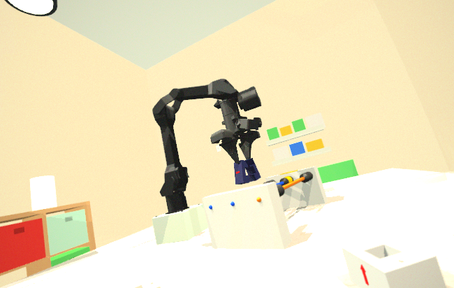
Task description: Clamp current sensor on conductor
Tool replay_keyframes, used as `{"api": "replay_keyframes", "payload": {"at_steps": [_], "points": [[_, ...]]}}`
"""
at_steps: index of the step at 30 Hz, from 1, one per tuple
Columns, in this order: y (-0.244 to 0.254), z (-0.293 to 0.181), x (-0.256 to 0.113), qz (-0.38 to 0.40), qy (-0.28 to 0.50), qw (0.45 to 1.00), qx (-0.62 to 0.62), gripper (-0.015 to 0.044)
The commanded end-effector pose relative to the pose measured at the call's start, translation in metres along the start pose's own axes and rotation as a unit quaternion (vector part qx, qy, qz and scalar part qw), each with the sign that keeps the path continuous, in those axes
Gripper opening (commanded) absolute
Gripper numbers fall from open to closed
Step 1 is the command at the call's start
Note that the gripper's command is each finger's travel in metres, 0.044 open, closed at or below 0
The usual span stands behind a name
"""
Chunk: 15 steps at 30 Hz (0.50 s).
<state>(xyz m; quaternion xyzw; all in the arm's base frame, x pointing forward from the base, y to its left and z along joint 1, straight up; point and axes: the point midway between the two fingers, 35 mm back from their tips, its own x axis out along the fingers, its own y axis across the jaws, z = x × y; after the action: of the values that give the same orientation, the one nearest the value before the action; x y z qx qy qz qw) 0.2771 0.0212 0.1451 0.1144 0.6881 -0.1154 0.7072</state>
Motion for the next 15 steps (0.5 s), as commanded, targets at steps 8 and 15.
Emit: {"api": "replay_keyframes", "payload": {"at_steps": [8, 15], "points": [[0.002, 0.018, 0.002, 0.003, 0.0, 0.979, 0.203, 0.0], [0.003, 0.029, 0.004, 0.003, 0.0, 0.945, 0.326, 0.0]]}}
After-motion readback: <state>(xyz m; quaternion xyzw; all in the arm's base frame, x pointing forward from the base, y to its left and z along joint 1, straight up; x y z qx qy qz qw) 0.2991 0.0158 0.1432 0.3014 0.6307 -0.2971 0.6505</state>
